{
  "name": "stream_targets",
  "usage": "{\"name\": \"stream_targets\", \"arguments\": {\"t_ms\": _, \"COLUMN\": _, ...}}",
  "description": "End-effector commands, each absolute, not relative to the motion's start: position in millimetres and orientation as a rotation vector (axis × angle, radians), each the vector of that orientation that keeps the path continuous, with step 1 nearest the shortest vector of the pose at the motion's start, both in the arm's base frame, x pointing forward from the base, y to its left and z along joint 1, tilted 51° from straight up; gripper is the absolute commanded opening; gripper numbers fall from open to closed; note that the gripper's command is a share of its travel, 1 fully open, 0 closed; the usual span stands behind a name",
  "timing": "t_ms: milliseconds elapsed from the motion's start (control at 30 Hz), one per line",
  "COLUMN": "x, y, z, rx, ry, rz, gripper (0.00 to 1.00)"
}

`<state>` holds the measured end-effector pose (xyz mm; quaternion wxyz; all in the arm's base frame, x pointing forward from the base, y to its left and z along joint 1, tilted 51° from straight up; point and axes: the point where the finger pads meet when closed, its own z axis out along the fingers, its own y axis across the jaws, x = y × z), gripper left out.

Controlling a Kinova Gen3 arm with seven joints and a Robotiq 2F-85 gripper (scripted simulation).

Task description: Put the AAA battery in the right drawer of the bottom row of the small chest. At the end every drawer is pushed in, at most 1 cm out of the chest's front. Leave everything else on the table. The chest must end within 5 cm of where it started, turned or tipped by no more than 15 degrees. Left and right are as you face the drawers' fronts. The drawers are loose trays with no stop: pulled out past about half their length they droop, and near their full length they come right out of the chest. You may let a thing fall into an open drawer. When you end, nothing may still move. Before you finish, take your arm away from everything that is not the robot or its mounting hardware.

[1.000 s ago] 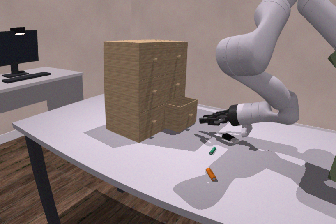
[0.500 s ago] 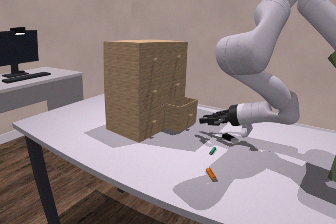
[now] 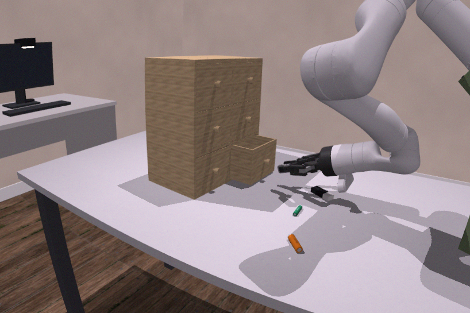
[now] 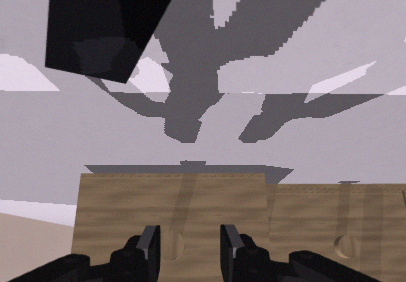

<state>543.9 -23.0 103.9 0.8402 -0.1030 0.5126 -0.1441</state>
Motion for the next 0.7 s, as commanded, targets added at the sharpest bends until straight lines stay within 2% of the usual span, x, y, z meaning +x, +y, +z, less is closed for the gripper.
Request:
{"name": "stream_targets", "arguments": {"t_ms": 0, "x": 543.5, "y": -17.0, "z": 104.1, "rx": -0.218, "ry": 1.082, "rz": -0.298, "gripper": 0.33}}
{"name": "stream_targets", "arguments": {"t_ms": 667, "x": 536.4, "y": 11.9, "z": 96.7, "rx": -0.218, "ry": 1.082, "rz": -0.298, "gripper": 0.33}}
